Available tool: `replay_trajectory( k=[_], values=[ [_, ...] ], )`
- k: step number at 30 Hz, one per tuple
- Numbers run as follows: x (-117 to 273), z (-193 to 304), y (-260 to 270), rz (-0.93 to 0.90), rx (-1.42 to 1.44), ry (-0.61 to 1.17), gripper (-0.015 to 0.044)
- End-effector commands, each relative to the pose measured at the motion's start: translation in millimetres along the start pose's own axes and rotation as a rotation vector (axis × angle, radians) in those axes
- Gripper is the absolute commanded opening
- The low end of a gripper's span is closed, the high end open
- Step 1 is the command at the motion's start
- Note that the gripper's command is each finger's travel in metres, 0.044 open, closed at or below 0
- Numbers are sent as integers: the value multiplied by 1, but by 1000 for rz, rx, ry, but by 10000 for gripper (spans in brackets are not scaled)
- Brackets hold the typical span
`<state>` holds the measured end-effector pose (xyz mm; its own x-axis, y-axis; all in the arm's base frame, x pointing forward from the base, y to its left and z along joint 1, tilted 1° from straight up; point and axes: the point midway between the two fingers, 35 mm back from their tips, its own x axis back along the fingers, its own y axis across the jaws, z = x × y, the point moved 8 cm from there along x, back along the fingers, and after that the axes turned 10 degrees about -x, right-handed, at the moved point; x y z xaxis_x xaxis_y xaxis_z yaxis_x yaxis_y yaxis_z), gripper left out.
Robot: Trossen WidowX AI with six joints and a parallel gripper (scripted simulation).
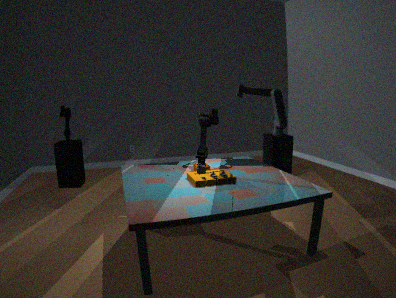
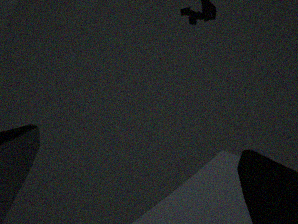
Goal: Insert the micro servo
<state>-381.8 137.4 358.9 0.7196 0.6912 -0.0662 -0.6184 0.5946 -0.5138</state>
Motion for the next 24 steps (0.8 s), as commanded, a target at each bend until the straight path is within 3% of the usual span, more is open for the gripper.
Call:
replay_trajectory(
  k=[1,24],
  values=[
    [33,6,12,-114,-85,66,440],
    [173,13,29,-540,-340,384,440]
  ],
)
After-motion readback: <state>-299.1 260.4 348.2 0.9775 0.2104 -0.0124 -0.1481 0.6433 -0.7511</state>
